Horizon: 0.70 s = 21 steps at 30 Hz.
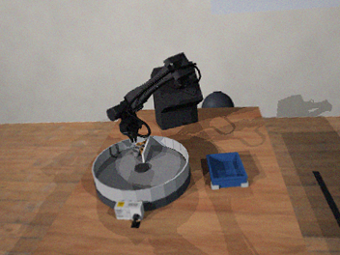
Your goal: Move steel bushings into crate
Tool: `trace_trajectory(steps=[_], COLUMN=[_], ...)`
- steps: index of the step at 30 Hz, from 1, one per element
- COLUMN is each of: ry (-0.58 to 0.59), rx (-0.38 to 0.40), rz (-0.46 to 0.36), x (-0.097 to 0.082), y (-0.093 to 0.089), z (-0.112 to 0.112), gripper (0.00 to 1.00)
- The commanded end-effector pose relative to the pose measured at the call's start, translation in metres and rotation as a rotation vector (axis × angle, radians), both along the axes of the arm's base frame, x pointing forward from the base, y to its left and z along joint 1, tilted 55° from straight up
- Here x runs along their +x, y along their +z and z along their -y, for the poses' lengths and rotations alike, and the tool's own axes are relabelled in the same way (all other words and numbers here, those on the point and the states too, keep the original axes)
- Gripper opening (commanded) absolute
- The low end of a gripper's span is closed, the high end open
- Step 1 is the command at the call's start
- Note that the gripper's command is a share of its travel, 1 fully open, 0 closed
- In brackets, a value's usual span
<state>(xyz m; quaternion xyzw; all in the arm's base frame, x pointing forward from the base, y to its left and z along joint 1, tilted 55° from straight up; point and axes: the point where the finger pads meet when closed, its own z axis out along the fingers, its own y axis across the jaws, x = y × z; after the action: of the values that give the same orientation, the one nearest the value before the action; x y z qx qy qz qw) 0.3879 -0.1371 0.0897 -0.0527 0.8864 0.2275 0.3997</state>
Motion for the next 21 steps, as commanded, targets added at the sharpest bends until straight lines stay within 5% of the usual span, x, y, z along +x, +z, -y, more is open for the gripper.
trace_trajectory(steps=[1,21], ry=[-0.022,-0.021], rx=[0.019,0.007], rz=[-0.008,0.006], x=[-0.0075,-0.0051], y=[-0.0107,-0.0094], z=[0.0076,0.0112], gripper=[0.13,0.13])
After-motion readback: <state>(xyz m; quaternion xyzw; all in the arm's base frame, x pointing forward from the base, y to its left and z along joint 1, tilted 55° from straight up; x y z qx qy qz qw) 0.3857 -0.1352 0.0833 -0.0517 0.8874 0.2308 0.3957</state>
